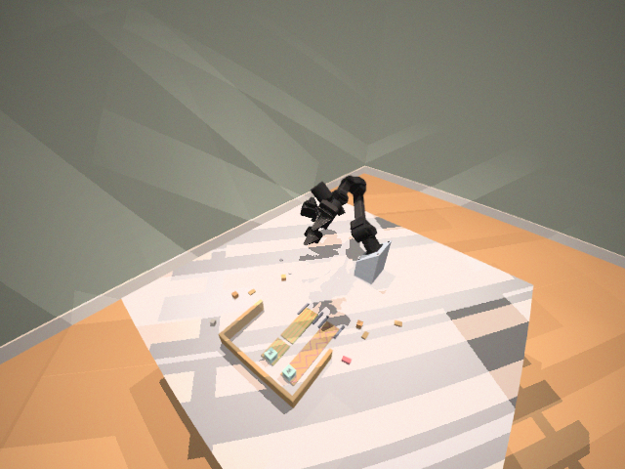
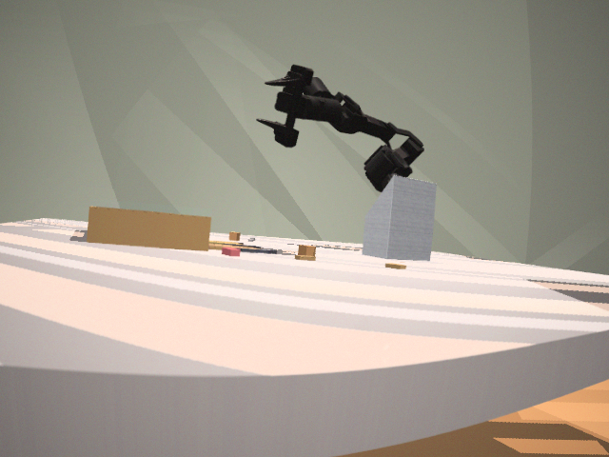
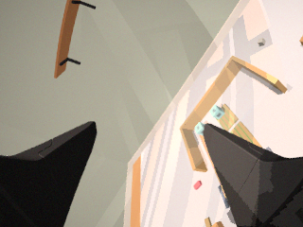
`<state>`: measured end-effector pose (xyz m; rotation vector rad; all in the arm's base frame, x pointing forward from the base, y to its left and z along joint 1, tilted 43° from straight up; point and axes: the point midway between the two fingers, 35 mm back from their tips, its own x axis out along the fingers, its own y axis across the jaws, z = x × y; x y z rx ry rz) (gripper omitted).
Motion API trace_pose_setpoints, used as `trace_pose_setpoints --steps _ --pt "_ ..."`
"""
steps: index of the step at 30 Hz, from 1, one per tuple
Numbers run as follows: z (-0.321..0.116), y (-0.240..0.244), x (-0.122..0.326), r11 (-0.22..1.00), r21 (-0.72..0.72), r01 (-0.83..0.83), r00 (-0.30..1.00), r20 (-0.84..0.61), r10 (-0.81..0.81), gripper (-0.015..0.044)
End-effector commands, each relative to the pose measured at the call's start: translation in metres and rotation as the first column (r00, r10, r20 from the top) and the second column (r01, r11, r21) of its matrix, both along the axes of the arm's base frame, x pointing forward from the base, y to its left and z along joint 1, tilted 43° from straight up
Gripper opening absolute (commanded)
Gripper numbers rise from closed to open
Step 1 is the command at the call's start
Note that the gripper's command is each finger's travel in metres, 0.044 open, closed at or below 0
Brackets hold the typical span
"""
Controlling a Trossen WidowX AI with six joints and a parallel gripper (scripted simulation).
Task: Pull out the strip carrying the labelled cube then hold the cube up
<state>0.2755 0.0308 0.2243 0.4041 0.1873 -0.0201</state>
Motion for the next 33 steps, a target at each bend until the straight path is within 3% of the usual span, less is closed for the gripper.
trace_pose_setpoints --steps 1,6,11,13,24,33 --pt "-0.040 -0.003 0.020 0.957 -0.284 0.064 0.989 -0.107 -0.098 0.0400" --pt "-0.083 -0.004 0.031 0.788 -0.614 0.051 0.955 -0.201 -0.218 0.0400" --pt "-0.119 -0.003 0.029 0.509 -0.860 -0.043 0.908 -0.247 -0.340 0.0400" --pt "-0.124 -0.003 0.028 0.464 -0.884 -0.061 0.901 -0.249 -0.356 0.0400" --pt "-0.124 -0.003 0.028 0.464 -0.884 -0.061 0.901 -0.249 -0.356 0.0400" --pt "-0.153 0.008 0.062 0.536 -0.822 -0.191 0.807 -0.443 -0.392 0.0164"
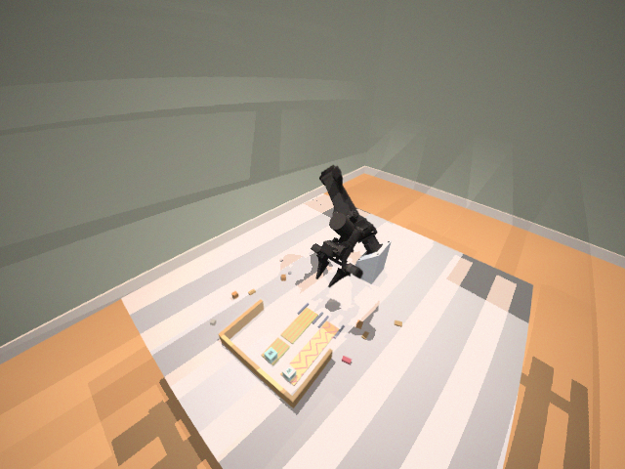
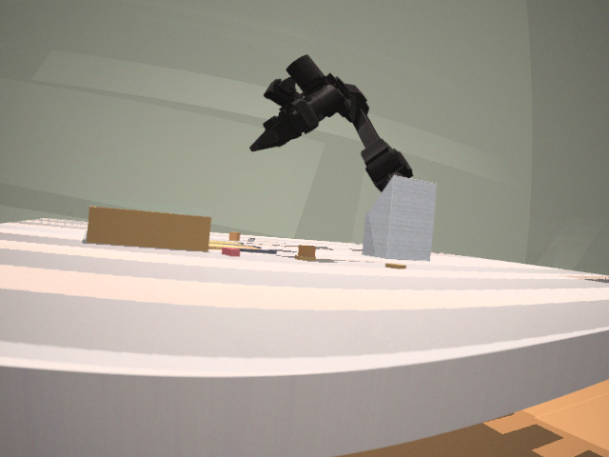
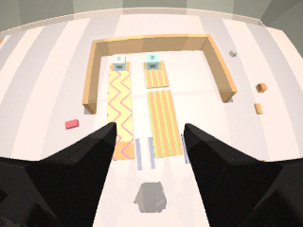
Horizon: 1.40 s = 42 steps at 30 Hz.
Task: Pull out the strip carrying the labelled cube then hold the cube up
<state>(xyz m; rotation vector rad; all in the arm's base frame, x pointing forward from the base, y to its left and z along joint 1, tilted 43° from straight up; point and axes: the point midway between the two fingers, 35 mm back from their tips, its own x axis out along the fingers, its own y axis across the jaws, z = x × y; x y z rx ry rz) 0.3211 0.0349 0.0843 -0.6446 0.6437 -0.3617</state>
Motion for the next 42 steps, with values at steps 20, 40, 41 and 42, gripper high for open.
trace_pose_setpoints --steps 20,40,41,42 --pt "-0.111 -0.028 0.050 0.882 -0.138 0.451 0.657 -0.617 -0.433 0.0000" --pt "-0.127 -0.043 0.053 0.882 -0.137 0.451 0.658 -0.617 -0.432 0.0000" --pt "-0.129 -0.044 0.053 0.882 -0.137 0.451 0.658 -0.617 -0.432 0.0000" --pt "-0.130 -0.045 0.053 0.882 -0.137 0.451 0.658 -0.617 -0.432 0.0000"
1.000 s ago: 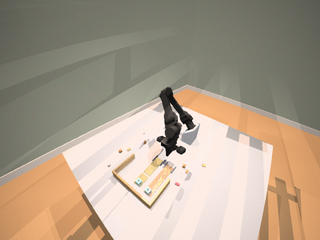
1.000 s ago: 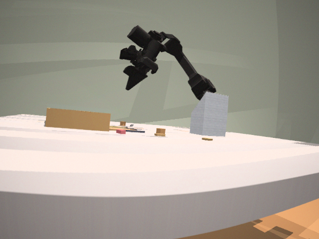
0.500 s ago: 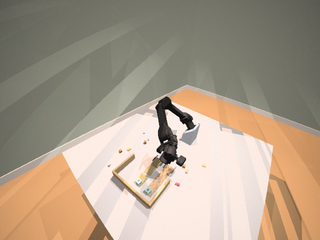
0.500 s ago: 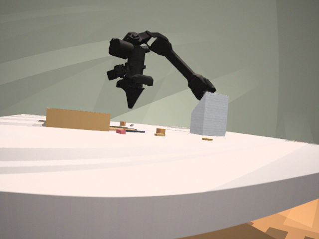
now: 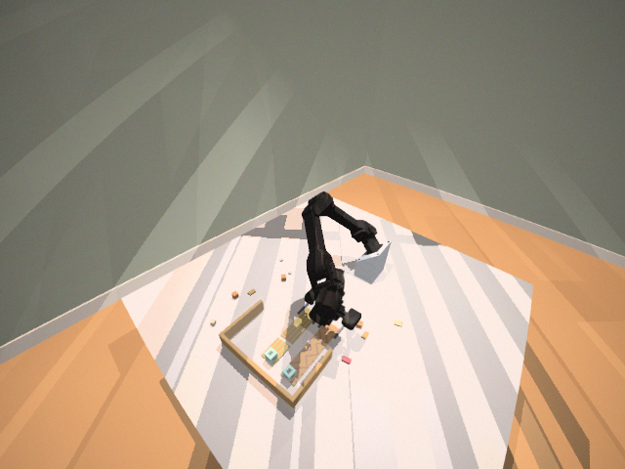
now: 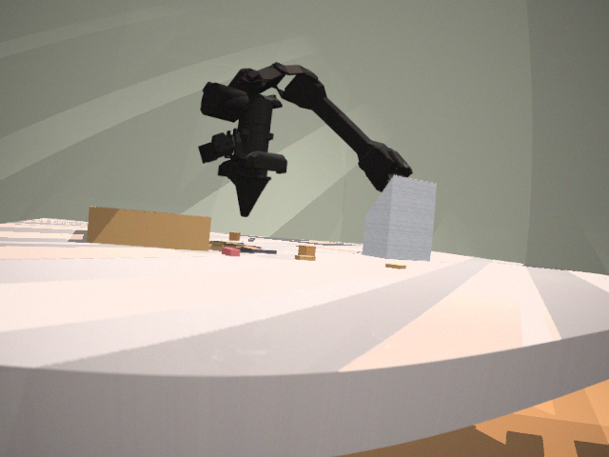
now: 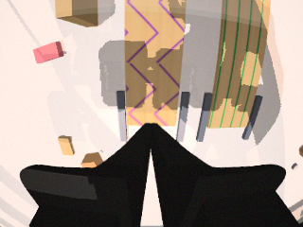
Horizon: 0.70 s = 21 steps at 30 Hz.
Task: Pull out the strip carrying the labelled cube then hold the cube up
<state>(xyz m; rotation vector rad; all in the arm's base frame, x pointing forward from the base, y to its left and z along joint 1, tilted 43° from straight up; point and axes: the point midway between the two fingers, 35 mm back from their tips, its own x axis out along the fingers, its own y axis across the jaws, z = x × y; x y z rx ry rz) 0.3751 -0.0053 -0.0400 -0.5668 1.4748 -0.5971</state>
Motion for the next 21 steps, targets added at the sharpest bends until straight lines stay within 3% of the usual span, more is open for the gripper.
trace_pose_setpoints --steps 1,21 --pt "-0.007 -0.006 -0.001 1.000 -0.002 -0.001 1.000 -0.007 0.001 0.0000" --pt "-0.029 -0.029 0.000 1.000 -0.004 -0.001 1.000 -0.007 0.001 0.0000"
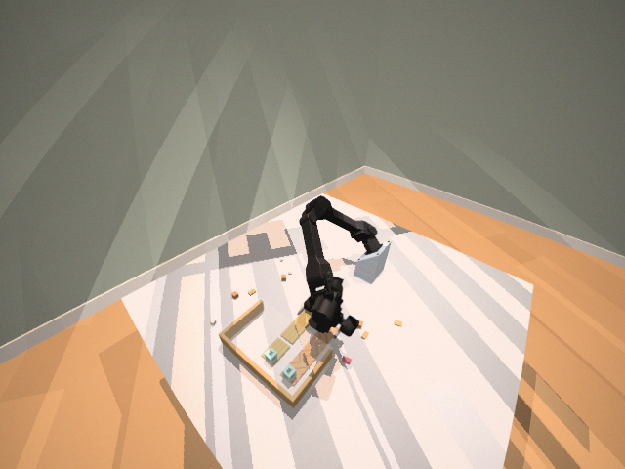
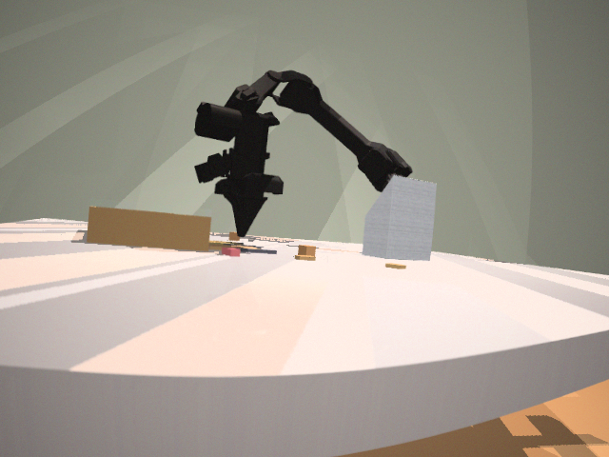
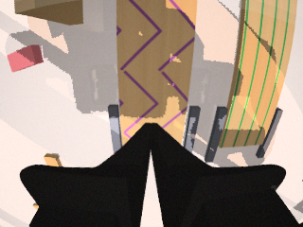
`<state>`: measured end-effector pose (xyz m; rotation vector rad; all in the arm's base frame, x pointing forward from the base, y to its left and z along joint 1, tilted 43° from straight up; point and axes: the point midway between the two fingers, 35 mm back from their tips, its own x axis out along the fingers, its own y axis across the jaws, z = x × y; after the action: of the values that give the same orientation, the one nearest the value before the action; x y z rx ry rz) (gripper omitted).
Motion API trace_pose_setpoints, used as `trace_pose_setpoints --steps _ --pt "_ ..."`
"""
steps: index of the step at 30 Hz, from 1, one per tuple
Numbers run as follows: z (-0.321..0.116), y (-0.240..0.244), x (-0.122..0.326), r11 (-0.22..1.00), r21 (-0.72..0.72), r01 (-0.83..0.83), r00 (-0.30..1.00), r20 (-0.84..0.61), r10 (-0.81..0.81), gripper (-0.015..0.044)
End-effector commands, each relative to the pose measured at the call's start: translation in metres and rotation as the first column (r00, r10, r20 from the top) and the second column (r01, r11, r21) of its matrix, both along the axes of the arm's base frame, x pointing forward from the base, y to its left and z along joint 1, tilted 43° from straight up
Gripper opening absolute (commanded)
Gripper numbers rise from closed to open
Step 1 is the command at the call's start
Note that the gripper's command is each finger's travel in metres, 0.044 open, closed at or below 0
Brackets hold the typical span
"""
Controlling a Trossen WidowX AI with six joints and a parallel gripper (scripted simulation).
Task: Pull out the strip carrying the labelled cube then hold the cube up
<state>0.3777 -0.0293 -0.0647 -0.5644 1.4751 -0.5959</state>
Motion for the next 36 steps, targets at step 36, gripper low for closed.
trace_pose_setpoints --steps 36 --pt "-0.0123 -0.0143 -0.0029 1.000 -0.008 -0.001 1.000 -0.007 0.001 0.0000"
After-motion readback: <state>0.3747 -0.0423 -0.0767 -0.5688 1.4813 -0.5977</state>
